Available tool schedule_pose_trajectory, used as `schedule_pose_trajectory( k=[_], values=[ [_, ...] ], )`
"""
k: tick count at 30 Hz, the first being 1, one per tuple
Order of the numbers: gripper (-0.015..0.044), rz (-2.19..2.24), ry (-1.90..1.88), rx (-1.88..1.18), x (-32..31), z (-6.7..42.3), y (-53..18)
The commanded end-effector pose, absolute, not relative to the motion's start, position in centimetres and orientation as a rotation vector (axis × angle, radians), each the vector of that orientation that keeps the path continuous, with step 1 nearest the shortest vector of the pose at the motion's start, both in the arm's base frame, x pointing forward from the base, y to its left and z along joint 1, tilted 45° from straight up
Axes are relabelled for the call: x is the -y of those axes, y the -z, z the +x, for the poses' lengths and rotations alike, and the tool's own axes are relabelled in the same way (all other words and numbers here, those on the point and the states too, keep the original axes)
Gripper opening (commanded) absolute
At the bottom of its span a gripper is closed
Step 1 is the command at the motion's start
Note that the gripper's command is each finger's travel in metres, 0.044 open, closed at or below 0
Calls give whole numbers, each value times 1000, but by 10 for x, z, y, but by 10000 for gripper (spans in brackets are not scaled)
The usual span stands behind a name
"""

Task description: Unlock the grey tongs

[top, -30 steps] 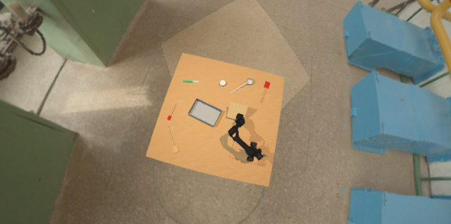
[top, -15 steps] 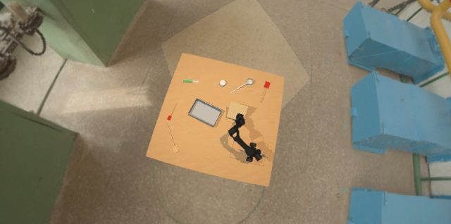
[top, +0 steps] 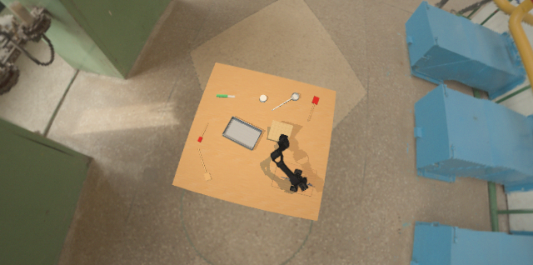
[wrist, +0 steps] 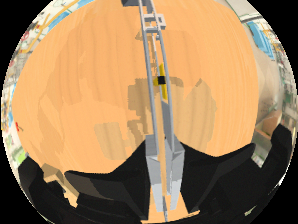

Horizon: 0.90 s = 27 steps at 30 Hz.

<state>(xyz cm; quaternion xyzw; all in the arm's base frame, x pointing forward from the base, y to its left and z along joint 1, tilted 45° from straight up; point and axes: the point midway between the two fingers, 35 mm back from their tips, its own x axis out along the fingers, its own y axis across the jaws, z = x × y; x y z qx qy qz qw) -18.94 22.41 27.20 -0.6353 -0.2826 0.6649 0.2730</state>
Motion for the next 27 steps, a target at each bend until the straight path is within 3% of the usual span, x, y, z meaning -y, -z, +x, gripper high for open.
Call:
schedule_pose_trajectory(
  k=[1,6,27],
  values=[
    [-150,-1712,-1795,762,-227,-190,-268],
    [-150,-1712,-1794,762,-228,-190,-267],
    [401,-1713,-1785,756,-228,-188,-268]
  ],
)
